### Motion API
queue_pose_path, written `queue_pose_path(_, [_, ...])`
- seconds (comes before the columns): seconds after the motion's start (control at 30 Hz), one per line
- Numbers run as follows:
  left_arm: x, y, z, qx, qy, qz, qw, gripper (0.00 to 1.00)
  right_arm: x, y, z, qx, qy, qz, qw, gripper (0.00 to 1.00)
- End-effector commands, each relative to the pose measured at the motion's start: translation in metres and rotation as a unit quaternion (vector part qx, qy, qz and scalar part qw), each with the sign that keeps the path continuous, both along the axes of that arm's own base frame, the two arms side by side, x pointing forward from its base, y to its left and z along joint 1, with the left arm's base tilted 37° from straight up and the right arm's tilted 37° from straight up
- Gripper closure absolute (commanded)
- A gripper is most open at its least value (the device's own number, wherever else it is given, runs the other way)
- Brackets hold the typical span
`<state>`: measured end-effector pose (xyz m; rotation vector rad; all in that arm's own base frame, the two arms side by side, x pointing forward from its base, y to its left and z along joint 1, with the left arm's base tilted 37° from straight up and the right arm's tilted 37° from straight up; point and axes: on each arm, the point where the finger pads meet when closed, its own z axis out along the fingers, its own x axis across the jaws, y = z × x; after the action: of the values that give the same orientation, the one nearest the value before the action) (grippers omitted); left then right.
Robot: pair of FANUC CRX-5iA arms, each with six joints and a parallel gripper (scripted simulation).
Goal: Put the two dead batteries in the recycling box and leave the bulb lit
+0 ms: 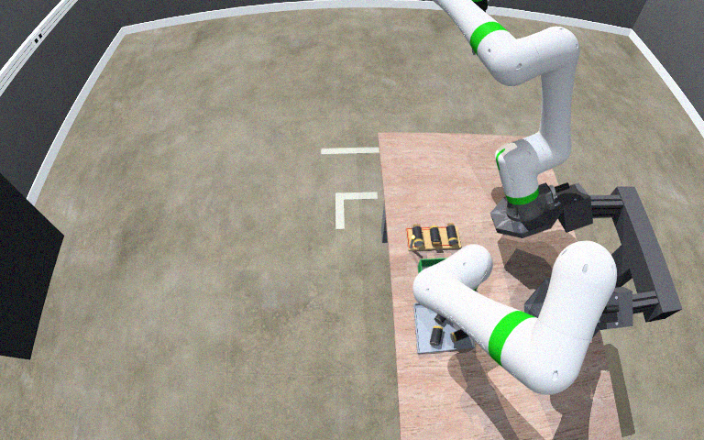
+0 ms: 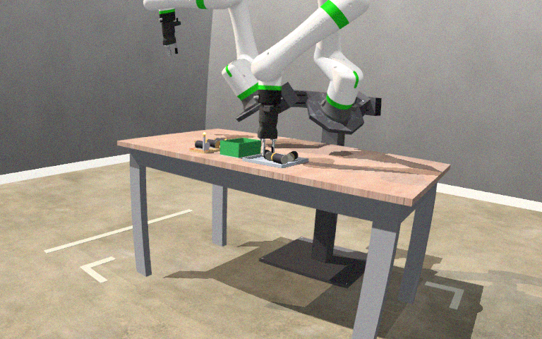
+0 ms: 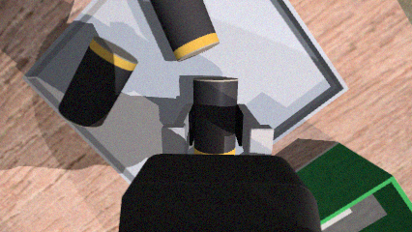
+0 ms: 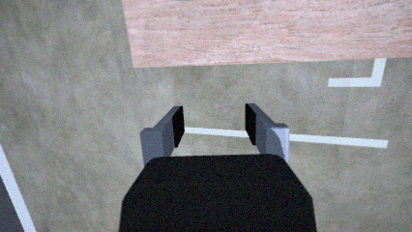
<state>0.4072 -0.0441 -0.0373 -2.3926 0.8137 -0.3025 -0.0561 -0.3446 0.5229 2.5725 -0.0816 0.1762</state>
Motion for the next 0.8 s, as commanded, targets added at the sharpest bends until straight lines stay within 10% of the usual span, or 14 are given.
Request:
queue_pose_path(0.0, [0.0,-0.001,0.0,-0.001,0.0,0.0,1.0,0.43,-0.001,0.0,0.001,-0.001,0.0,-0.001,1.0,0.0])
queue_pose_path(0.77, [-0.016,-0.02,0.035,-0.001,0.0,0.0,1.0,0.43,-0.001,0.0,0.001,-0.001,0.0,-0.001,1.0,0.0])
